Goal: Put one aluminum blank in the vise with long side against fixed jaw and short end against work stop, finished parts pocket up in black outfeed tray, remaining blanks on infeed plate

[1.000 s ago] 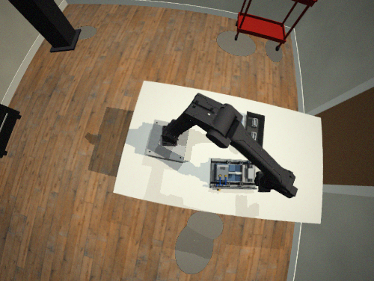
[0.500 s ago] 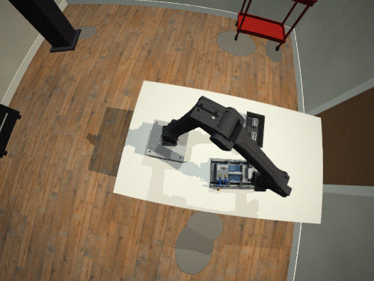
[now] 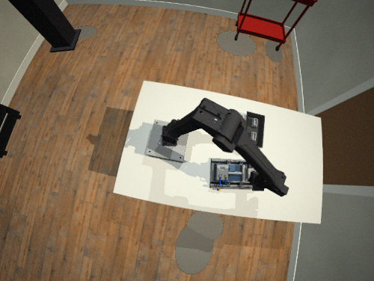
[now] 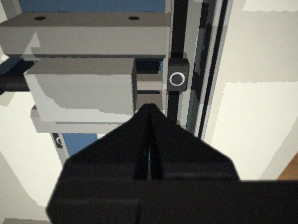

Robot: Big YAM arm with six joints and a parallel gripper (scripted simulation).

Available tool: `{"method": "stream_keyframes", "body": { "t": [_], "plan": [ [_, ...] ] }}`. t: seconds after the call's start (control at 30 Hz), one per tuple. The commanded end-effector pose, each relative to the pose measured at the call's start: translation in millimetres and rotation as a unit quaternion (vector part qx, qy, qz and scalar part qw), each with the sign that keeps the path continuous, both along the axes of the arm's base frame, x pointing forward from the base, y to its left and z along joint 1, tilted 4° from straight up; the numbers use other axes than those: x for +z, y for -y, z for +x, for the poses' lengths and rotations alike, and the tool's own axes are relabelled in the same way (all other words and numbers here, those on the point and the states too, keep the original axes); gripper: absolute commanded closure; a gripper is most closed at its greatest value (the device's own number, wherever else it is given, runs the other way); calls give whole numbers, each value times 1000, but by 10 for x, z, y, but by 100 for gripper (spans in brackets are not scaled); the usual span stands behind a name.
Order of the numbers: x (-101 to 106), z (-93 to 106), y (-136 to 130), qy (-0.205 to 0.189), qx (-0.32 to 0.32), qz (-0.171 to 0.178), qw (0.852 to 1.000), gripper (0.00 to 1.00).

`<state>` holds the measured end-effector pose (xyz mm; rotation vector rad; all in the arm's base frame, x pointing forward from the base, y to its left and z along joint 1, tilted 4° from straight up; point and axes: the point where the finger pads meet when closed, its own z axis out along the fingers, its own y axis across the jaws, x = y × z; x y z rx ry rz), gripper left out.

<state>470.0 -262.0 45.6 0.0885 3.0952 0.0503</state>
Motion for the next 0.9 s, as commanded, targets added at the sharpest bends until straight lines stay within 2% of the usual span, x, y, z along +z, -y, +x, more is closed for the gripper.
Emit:
{"method": "stream_keyframes", "body": {
  "t": [0.0,0.1,0.43,0.87],
  "plan": [
    [13,113,27,13,-4,-9,1000,100],
    [58,134,35,19,-4,-12,1000,100],
    [-20,98,6,13,-3,-9,1000,100],
    [5,140,27,17,-3,-11,1000,100]
  ]
}}
